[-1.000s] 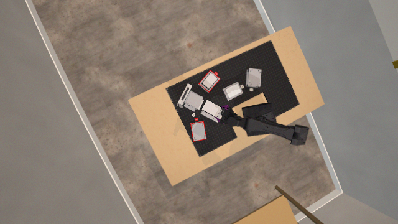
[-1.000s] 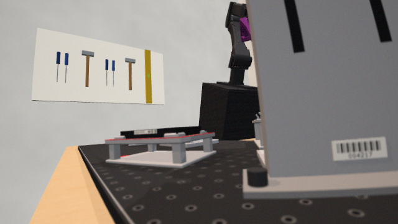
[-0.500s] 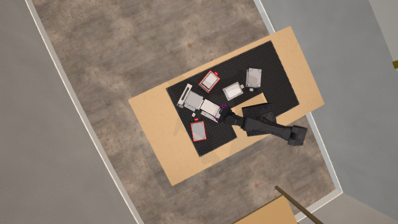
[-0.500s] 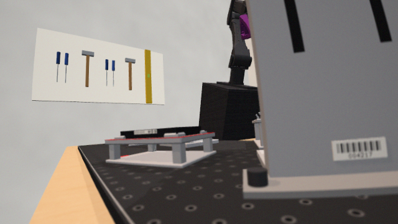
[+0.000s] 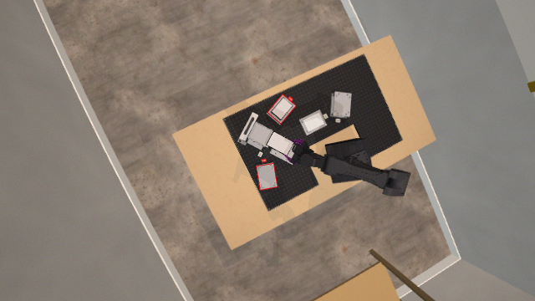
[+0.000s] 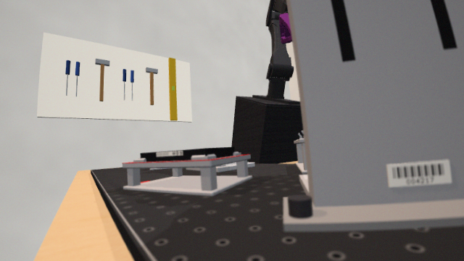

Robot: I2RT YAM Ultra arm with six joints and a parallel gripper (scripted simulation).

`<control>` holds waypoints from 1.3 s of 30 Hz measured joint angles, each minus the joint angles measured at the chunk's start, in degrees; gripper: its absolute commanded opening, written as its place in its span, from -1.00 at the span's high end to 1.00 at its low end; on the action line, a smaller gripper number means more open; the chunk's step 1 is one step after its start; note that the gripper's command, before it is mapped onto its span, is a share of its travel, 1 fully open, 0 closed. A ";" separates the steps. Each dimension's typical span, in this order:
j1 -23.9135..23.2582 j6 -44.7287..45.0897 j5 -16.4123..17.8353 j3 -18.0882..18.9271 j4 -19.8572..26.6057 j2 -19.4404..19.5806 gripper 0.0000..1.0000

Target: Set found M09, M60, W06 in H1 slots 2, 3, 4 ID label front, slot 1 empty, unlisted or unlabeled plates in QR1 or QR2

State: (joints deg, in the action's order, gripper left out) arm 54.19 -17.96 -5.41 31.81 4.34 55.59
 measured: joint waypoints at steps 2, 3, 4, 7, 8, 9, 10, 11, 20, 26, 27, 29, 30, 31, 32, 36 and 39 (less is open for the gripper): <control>-0.17 0.09 0.17 0.37 -0.20 0.50 -0.72; -0.24 0.13 0.20 0.52 -0.28 0.68 -0.72; -0.31 0.15 0.20 0.59 -0.33 0.68 -0.72; -0.42 0.17 0.28 0.83 -0.61 0.96 -0.72; -0.42 0.17 0.28 0.83 -0.63 0.94 -0.72; -0.42 0.17 0.28 0.83 -0.68 0.96 -0.72; -0.44 0.20 0.31 0.85 -0.72 1.05 -0.72; -0.48 0.22 0.33 0.92 -0.83 1.27 -0.72; -0.85 0.37 0.63 1.57 -1.57 2.95 -0.72; -1.05 0.46 0.83 1.97 -2.10 3.78 -0.72; -1.07 0.48 0.87 2.03 -2.19 3.98 -0.72; -1.16 0.52 0.94 2.21 -2.36 4.35 -0.72; -1.20 0.55 0.98 2.29 -2.47 4.52 -0.72; -1.25 0.57 1.03 2.36 -2.56 4.72 -0.72; -1.29 0.59 1.05 2.45 -2.64 4.90 -0.72; -1.46 0.66 1.20 2.82 -3.06 5.62 -0.72; -1.49 0.68 1.25 2.99 -3.26 5.79 -0.72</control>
State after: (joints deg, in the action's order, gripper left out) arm 52.71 -17.28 -4.16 34.81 1.08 61.39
